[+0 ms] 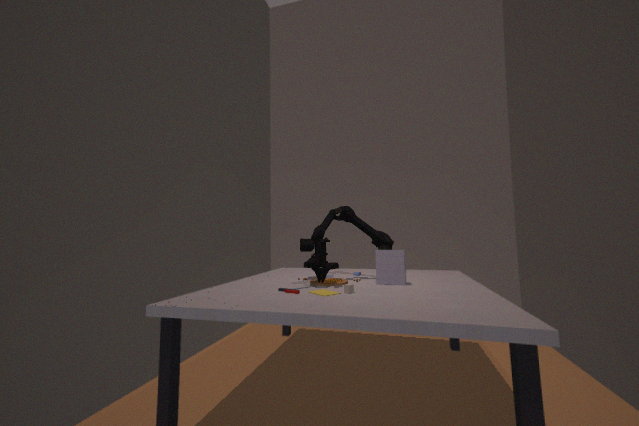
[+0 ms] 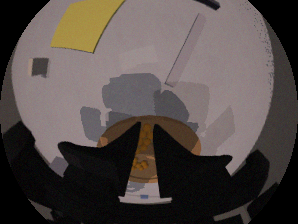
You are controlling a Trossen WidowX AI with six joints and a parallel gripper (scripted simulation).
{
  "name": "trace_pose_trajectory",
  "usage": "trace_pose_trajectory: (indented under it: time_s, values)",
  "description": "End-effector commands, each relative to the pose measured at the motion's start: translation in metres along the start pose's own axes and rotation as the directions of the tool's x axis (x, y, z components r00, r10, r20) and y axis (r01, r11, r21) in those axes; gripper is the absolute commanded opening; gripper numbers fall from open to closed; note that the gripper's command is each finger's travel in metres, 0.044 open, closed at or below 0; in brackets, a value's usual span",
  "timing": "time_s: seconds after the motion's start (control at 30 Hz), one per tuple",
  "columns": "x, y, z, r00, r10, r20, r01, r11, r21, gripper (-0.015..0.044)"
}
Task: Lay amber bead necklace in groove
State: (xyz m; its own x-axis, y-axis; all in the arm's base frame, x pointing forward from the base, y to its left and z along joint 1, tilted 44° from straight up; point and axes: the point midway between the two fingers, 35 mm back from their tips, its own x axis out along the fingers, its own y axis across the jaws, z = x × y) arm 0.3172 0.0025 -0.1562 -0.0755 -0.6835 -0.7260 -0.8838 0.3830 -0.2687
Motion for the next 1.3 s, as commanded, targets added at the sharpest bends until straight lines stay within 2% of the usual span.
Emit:
trace_pose_trajectory:
  time_s: [0.0, 1.27]
  values:
    - [-0.0003, -0.0002, 0.0002, 1.0, -0.001, 0.001, 0.001, 1.0, 0.0, 0.0]
    - [-0.0061, -0.001, -0.0023, 1.0, -0.002, -0.004, 0.002, 1.0, -0.006, 0.0]
